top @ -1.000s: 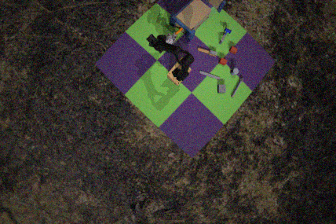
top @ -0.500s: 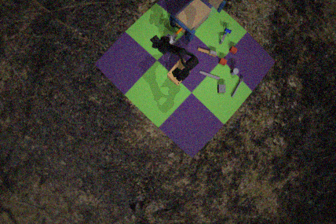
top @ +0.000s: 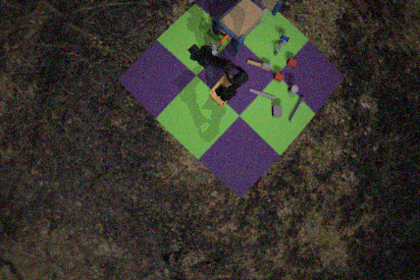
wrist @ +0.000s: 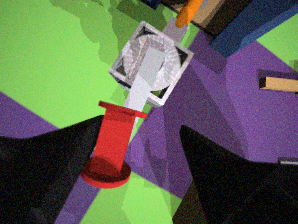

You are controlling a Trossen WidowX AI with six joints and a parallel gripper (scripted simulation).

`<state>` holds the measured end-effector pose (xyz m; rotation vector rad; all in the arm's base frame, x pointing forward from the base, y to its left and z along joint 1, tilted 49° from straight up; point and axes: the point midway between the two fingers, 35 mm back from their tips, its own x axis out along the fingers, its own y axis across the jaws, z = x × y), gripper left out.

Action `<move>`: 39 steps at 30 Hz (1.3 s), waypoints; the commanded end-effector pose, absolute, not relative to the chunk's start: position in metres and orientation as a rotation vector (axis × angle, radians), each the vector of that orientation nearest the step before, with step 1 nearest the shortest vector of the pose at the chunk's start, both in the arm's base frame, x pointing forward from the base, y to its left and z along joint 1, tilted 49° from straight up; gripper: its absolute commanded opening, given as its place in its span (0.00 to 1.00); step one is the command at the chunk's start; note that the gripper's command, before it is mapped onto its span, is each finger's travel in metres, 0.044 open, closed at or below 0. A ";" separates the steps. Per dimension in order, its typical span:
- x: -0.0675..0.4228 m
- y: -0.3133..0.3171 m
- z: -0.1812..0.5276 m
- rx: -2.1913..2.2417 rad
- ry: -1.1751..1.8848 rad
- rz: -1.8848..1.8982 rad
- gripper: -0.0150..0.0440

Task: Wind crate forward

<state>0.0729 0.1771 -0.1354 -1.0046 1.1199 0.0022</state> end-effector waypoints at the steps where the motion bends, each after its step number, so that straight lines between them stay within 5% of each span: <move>1: 0.073 0.177 -0.135 -1.007 1.120 0.001 1.00; 25: 0.042 0.233 -0.031 -1.008 1.123 0.002 1.00; 39: 0.121 0.295 -0.069 -1.027 1.367 -0.182 1.00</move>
